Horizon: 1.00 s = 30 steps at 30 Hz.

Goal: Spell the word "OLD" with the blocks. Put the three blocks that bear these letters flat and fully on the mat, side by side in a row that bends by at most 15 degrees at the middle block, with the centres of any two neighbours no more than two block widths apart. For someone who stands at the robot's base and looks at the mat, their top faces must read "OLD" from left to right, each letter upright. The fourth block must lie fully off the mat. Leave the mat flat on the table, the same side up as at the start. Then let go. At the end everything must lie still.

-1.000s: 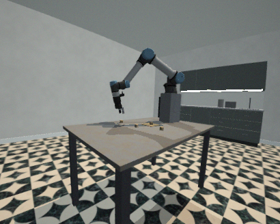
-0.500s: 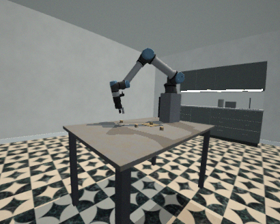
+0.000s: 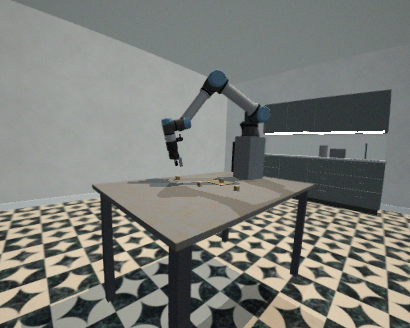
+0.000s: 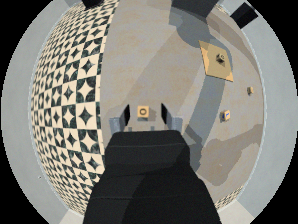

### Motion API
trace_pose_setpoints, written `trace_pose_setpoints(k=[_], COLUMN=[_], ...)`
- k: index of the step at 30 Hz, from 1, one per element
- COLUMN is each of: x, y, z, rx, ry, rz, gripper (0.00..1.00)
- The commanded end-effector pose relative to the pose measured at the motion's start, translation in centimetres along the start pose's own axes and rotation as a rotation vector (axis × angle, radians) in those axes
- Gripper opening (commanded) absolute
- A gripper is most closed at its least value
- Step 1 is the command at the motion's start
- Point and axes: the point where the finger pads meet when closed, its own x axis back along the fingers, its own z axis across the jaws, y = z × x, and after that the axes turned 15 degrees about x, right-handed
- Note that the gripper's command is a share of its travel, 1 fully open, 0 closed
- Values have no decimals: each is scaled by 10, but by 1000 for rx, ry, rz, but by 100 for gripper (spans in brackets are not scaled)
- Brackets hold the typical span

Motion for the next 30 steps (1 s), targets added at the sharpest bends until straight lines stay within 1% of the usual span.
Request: trace_pose_setpoints(k=[1,6,12,14,20,27,29,30], x=[-1,-5,-10,-10,-14,-15,-14,-14], y=[0,-3,-11,-11,-27,-56,-64,-64], z=[12,39,86,86,143,210,227,227], rx=[-14,-44,-96,-96,-157,-225,-242,-242], ry=[-6,-16,-29,-29,-39,-41,-39,-39], rz=[-12,-34,-75,-75,-126,-188,-204,-204], gripper=[100,100,100,100,100,100,100,100])
